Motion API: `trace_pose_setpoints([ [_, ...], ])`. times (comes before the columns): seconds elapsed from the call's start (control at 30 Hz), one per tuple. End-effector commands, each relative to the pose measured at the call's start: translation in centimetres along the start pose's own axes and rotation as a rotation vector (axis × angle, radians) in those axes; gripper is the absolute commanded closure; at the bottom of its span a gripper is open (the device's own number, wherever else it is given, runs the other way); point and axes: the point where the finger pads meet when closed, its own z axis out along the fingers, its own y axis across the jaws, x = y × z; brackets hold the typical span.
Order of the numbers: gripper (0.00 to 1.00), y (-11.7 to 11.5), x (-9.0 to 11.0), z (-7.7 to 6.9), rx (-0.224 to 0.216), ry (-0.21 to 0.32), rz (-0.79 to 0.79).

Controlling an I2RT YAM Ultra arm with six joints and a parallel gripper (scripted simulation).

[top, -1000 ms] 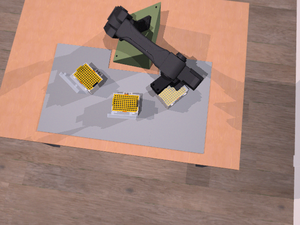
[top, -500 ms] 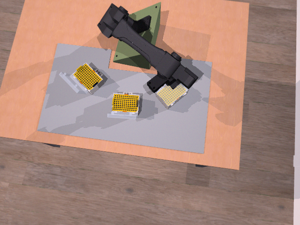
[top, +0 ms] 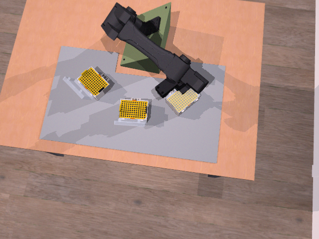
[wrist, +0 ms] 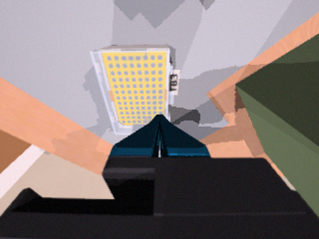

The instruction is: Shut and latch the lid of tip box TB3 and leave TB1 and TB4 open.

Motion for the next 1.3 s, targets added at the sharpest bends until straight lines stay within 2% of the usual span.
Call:
trace_pose_setpoints([
  [0.0,1.00,0.2,-0.1,-0.4,-0.013,-0.006,0.001],
  [0.17,1.00,0.2,-0.1,-0.4,-0.013,-0.006,0.001],
  [0.37,1.00,0.2,-0.1,0.3,-0.013,-0.007,0.001],
  [0.83,1.00,0.2,-0.1,2.6,-0.013,-0.007,0.001],
  [1.27,1.00,0.2,-0.1,2.7,-0.013,-0.007,0.001],
])
